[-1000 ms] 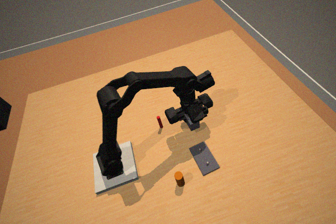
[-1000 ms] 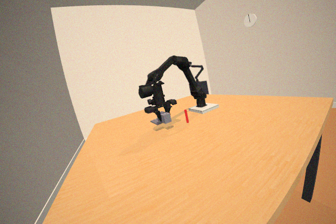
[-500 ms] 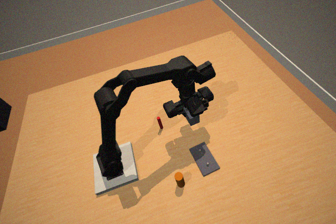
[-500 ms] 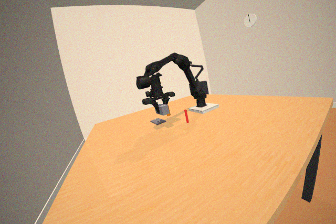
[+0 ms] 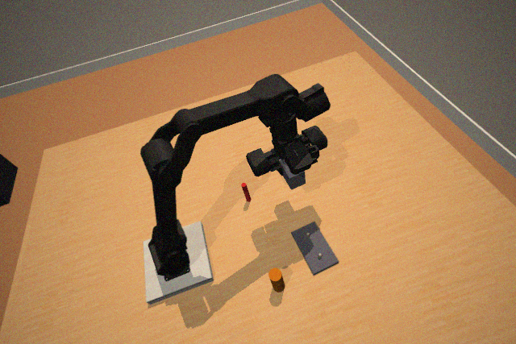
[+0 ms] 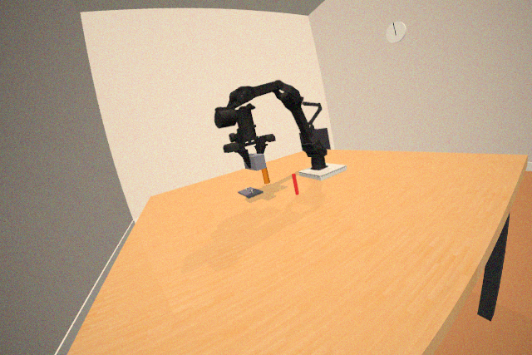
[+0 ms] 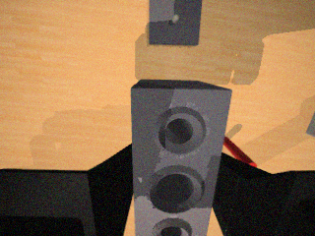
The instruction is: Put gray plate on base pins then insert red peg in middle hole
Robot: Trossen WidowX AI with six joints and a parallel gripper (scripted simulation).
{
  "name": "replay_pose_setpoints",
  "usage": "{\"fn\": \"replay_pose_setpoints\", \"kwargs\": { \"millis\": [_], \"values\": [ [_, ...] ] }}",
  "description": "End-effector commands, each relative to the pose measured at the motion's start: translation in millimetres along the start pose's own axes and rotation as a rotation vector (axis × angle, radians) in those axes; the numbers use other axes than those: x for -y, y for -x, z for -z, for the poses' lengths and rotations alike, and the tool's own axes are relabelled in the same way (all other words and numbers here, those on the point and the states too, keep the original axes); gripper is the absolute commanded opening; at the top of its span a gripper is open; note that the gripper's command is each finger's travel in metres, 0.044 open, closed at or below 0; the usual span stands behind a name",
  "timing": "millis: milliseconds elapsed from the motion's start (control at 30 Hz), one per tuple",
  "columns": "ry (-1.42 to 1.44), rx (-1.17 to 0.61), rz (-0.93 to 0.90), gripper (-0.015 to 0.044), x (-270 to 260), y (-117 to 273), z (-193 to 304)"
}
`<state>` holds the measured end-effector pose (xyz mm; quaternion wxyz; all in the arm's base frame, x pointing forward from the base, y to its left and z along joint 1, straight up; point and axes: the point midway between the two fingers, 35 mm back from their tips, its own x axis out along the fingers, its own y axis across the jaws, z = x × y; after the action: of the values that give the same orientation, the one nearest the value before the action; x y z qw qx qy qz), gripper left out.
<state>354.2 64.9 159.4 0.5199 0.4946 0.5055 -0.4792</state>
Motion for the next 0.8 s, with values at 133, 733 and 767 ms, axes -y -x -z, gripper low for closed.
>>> {"fn": "replay_pose_setpoints", "kwargs": {
  "millis": [133,733,767],
  "values": [
    [0.005,0.004,0.001,0.0000,-2,-8,-18],
    [0.007,0.009,0.001,0.0000,-3,-35,-70],
    [0.007,0.009,0.001,0.0000,-3,-37,-73]
  ]
}}
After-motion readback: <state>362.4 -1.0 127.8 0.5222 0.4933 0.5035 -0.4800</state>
